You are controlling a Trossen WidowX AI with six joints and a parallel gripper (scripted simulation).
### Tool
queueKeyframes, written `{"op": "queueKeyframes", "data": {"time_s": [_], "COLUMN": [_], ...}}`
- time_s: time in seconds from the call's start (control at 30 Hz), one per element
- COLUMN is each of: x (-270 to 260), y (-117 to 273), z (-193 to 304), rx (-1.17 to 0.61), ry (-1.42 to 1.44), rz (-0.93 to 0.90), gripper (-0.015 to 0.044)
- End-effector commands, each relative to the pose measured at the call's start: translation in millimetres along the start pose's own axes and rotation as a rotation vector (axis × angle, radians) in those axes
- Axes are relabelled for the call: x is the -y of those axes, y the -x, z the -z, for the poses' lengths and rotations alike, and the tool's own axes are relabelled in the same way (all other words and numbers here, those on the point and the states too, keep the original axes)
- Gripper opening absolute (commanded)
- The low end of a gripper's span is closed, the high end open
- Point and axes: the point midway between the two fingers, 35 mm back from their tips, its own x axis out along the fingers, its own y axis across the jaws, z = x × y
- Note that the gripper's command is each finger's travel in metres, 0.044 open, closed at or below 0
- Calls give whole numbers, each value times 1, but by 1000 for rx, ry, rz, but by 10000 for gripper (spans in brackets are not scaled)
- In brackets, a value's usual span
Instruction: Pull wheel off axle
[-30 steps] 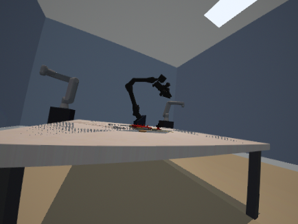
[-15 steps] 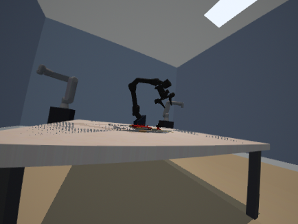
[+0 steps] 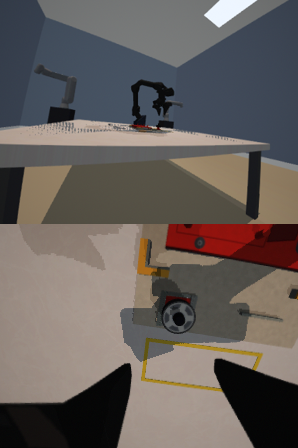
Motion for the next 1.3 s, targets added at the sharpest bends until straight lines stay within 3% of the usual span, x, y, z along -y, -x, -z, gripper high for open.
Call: {"op": "queueKeyframes", "data": {"time_s": [0.0, 0.47, 0.9, 1.13, 1.27], "x": [2, 9, 14, 16, 16], "y": [-18, -21, -85, -93, -89], "z": [-15, -11, -17, -18, -18], "rx": [66, 69, 71, 72, 66], "ry": [-172, -181, -181, -181, -189], "rz": [59, 62, 61, 61, 61], "gripper": [300, 300, 300, 300, 195]}}
